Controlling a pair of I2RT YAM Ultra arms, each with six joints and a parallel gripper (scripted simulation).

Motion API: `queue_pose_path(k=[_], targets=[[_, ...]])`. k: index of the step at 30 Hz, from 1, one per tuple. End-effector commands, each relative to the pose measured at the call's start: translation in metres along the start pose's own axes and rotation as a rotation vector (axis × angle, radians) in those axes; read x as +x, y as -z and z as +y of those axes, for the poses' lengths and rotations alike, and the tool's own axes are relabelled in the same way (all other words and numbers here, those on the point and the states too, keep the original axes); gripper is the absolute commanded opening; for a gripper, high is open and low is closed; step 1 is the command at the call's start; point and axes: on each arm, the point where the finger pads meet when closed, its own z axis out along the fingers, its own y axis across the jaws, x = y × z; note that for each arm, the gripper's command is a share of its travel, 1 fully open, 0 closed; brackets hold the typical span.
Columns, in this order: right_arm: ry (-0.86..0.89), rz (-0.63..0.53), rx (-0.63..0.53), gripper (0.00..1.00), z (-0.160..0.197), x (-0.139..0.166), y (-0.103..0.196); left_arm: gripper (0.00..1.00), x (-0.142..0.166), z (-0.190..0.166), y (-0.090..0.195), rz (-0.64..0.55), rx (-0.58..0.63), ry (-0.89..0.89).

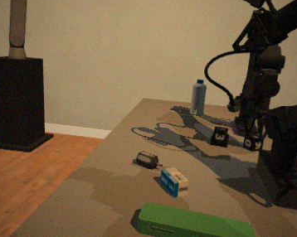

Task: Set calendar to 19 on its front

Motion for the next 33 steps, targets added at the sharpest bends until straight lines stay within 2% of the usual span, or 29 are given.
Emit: queue_pose_path(k=[1,20,21,25,26,28,29,31,32,33], targets=[[-0.004,-0.014,0.002,0.69,0.002,-0.002,-0.008,1.0,0.0,0.0,-0.005,0.008,-0.018,-0.005],[-0.004,-0.014,0.002,0.69,0.002,-0.002,-0.026,1.0,0.0,0.0,-0.005,0.008,-0.018,-0.005],[-0.004,-0.016,-0.002,0.6,0.004,-0.003,-0.025,1.0,0.0,0.0,-0.005,0.008,-0.018,-0.005],[-0.004,-0.016,-0.002,0.6,0.004,-0.003,-0.025,1.0,0.0,0.0,-0.005,0.008,-0.018,-0.005],[-0.004,-0.016,-0.001,0.56,0.004,-0.003,-0.025,1.0,0.0,0.0,-0.005,0.008,-0.018,-0.005],[-0.004,-0.013,0.004,0.56,0.002,-0.002,-0.025,1.0,0.0,0.0,-0.005,0.008,-0.018,-0.005],[-0.004,-0.013,0.004,0.52,0.002,-0.002,-0.025,1.0,0.0,0.0,-0.005,0.008,-0.018,-0.005],[-0.004,-0.013,0.004,0.52,0.002,-0.002,-0.025,1.0,0.0,0.0,-0.005,0.008,-0.018,-0.005],[-0.004,-0.013,0.004,0.47,0.002,-0.002,-0.025,1.0,0.0,0.0,-0.005,0.008,-0.018,-0.005],[-0.004,-0.013,0.004,0.47,0.002,-0.002,-0.025,1.0,0.0,0.0,-0.005,0.008,-0.018,-0.005]])
